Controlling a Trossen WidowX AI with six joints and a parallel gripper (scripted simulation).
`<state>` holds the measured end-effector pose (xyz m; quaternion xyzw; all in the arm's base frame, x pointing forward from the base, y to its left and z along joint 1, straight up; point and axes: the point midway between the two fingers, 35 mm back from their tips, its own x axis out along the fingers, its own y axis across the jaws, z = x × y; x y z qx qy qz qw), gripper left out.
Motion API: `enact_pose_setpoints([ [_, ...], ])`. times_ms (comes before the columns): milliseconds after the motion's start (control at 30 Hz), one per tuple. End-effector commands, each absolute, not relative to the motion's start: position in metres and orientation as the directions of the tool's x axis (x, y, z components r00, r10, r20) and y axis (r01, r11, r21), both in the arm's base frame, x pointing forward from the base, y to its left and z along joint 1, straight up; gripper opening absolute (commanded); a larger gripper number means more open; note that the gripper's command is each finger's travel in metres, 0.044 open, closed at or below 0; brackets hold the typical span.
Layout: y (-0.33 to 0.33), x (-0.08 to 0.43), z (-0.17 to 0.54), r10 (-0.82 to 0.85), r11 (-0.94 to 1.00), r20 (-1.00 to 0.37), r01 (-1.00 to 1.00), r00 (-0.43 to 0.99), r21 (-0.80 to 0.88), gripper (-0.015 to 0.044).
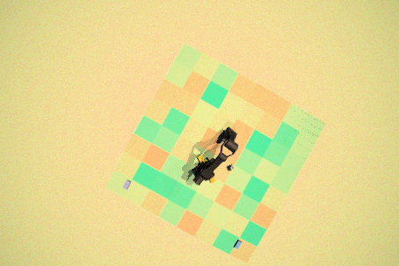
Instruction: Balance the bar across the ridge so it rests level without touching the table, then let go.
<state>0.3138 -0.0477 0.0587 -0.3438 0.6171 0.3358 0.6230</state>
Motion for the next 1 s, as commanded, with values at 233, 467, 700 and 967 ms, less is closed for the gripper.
enact_pose_setpoints([
  [233,-0.048,0.319,0.092,-0.007,0.537,-0.999,-0.843,0.032,-0.031,0.0],
  [467,-0.048,0.319,0.11,-0.007,0.536,-0.999,-0.844,0.033,-0.031,0.0],
  [700,-0.048,0.317,0.129,-0.006,0.535,-0.999,-0.844,0.033,-0.031,0.0],
  [967,-0.047,0.314,0.149,-0.005,0.535,-0.999,-0.844,0.033,-0.031,0.0],
])
